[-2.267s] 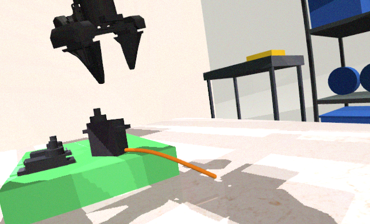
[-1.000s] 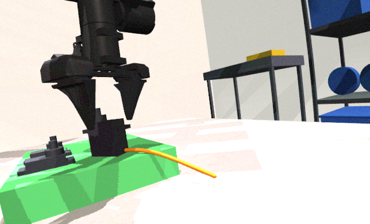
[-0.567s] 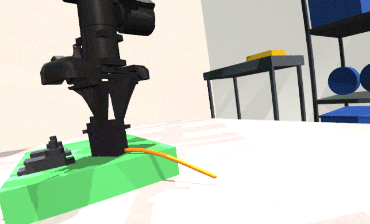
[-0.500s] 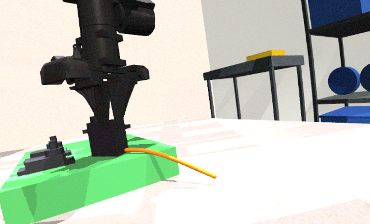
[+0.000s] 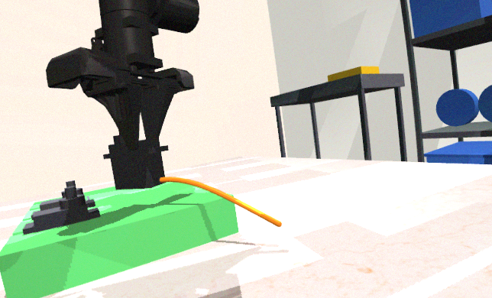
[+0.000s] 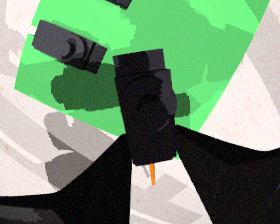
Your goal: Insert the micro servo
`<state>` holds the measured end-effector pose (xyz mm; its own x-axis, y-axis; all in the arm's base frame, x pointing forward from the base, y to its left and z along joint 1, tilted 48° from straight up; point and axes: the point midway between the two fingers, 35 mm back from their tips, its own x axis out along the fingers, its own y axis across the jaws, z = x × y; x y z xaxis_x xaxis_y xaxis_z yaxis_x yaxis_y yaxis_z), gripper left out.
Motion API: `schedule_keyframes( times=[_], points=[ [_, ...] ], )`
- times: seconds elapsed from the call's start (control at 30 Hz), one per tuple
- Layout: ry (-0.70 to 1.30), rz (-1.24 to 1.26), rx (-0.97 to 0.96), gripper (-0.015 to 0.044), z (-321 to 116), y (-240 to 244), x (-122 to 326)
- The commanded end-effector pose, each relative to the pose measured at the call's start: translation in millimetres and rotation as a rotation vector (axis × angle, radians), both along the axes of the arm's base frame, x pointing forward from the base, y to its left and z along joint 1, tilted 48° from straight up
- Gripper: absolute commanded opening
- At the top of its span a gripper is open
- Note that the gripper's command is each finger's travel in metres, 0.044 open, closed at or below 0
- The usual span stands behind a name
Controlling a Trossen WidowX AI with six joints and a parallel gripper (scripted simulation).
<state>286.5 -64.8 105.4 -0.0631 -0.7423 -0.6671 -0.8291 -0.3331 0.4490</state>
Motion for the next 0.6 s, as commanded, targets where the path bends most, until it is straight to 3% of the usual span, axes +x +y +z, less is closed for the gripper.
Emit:
schedule_keyframes(
  times=[0.0, 0.57],
  points=[
    [-0.009, -0.003, 0.005, 0.0, 4.1, 2.8, 0.5],
    [-0.009, -0.003, 0.006, 0.0, -22.1, 27.0, -4.2]
  ],
)
